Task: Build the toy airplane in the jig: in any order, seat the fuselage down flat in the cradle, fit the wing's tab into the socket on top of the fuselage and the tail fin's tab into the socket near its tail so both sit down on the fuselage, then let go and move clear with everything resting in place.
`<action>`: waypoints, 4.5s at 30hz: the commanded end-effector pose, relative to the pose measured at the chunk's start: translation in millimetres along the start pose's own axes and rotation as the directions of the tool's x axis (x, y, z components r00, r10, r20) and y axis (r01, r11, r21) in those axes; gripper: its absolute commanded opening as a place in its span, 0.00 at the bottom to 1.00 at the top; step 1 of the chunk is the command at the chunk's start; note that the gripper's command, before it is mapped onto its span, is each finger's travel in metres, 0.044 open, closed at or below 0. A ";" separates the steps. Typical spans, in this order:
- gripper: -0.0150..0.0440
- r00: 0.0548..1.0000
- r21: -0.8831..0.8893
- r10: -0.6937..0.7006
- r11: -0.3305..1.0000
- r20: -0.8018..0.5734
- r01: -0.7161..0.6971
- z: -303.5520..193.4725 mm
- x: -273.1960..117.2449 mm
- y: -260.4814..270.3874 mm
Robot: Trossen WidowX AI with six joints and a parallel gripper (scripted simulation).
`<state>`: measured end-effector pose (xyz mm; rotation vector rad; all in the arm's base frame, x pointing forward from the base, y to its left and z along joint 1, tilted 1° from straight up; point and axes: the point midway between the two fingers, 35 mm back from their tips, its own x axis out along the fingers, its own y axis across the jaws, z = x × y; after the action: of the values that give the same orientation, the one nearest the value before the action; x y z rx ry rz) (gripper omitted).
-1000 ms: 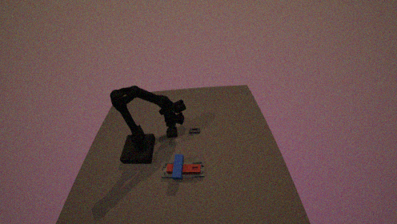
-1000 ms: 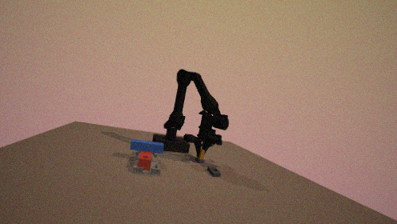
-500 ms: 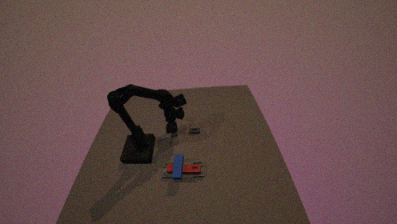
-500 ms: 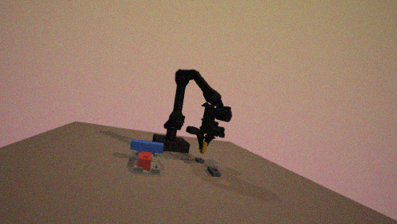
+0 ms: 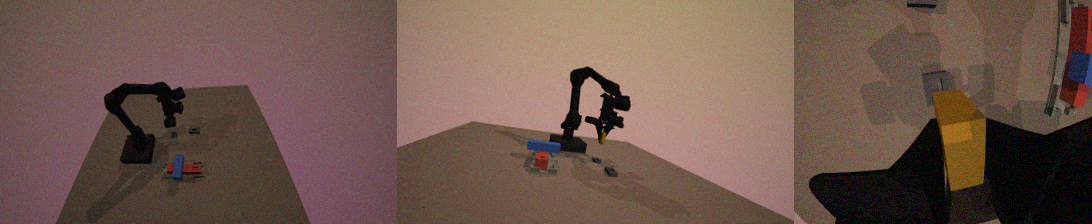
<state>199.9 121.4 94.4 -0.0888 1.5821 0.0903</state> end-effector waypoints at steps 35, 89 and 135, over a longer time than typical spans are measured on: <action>0.25 0.999 0.043 -0.004 0.999 0.036 0.002 35.3 -37.6 -41.7; 0.25 1.000 0.202 -0.012 0.979 0.024 0.007 89.7 -15.2 -172.5; 0.36 1.000 0.211 -0.015 0.978 0.022 0.011 88.6 7.3 -285.7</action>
<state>319.7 -150.9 86.1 0.0742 1.5578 -0.0852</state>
